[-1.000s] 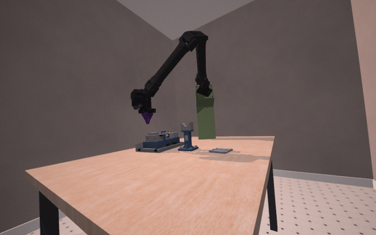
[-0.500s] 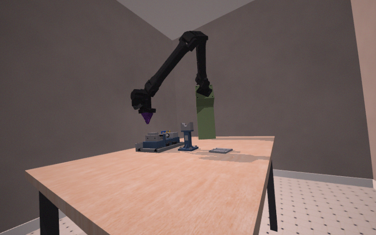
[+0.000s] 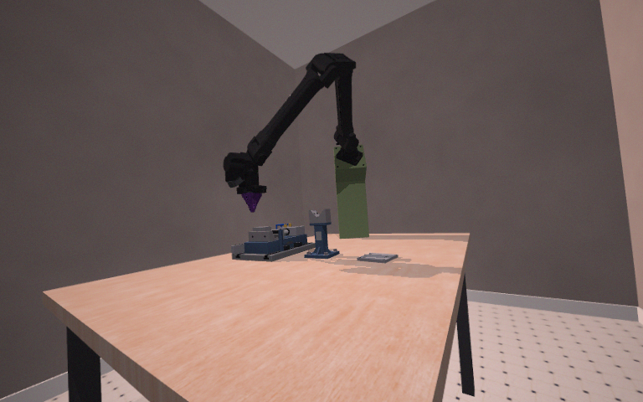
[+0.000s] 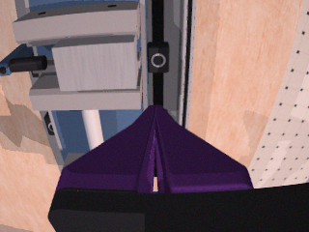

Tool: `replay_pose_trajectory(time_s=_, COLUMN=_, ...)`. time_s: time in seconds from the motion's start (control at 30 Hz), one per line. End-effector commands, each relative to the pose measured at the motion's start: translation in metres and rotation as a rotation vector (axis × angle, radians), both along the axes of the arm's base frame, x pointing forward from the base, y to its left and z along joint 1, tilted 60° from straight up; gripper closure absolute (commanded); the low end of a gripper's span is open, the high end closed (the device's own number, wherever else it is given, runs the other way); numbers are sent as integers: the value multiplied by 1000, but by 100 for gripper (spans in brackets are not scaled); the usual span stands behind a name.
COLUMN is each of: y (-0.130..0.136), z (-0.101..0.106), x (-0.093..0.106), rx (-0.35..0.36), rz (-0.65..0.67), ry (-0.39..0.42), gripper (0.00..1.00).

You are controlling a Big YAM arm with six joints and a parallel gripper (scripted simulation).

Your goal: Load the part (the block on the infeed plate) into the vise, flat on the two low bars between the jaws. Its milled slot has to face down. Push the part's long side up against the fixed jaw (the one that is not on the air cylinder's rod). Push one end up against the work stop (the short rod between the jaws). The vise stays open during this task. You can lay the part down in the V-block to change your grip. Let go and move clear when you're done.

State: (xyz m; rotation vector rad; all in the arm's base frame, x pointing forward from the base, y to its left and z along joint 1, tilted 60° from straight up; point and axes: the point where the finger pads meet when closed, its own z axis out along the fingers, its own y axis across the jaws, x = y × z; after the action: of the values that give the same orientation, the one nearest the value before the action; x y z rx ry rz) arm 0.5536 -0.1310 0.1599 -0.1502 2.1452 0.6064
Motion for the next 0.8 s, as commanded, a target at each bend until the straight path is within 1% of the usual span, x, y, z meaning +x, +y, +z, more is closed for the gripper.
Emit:
replay_pose_trajectory(time_s=0.0, y=11, z=-5, x=6, rx=-2, rz=25, ry=6, gripper=100)
replay_pose_trajectory(time_s=0.17, y=10, z=-1, x=13, rx=-6, rz=18, ry=-7, gripper=100)
replay_pose_trajectory(time_s=0.5, y=15, z=-7, x=19, rx=-1, rz=15, ry=-3, gripper=100)
replay_pose_trajectory(time_s=0.77, y=21, z=-13, x=29, rx=-1, rz=15, ry=-4, gripper=100)
